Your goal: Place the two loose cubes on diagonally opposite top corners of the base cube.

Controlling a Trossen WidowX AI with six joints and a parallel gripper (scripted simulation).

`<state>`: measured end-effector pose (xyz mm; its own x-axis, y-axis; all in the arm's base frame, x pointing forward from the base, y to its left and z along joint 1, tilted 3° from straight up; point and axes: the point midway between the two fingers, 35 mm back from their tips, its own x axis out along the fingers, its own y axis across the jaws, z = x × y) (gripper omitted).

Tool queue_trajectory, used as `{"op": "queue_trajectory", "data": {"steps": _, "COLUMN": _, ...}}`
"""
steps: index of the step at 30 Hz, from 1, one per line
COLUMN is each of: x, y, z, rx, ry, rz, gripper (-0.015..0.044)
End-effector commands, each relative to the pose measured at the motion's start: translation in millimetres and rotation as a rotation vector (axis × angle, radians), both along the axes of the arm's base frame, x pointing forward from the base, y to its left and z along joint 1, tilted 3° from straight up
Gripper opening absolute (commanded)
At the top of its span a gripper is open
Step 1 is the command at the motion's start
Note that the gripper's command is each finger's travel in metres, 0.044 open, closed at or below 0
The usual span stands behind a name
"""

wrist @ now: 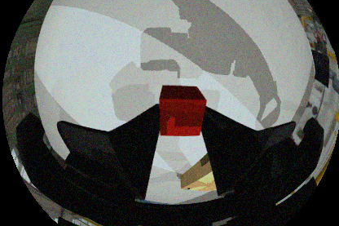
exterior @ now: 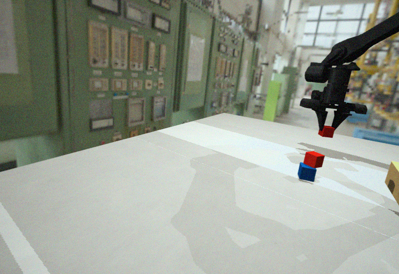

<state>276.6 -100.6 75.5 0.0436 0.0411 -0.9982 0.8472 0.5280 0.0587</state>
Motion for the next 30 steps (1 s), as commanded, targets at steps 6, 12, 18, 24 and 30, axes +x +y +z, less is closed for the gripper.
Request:
{"op": "queue_trajectory", "data": {"steps": 6, "x": -4, "y": 0, "z": 28, "rx": -0.003, "ry": -0.003, "rz": 0.006, "gripper": 0.0105}}
{"op": "queue_trajectory", "data": {"steps": 12, "x": 0, "y": 9, "z": 29, "rx": -0.008, "ry": -0.008, "rz": 0.1, "gripper": 0.0105}}
{"op": "queue_trajectory", "data": {"steps": 18, "x": 7, "y": 26, "z": 29, "rx": -0.017, "ry": -0.015, "rz": 0.263, "gripper": 0.0105}}
{"op": "queue_trajectory", "data": {"steps": 24, "x": 13, "y": 43, "z": 30, "rx": -0.025, "ry": -0.023, "rz": 0.425, "gripper": 0.0105}}
{"op": "queue_trajectory", "data": {"steps": 30, "x": 17, "y": 60, "z": 31, "rx": -0.034, "ry": -0.031, "rz": 0.587, "gripper": 0.0105}}
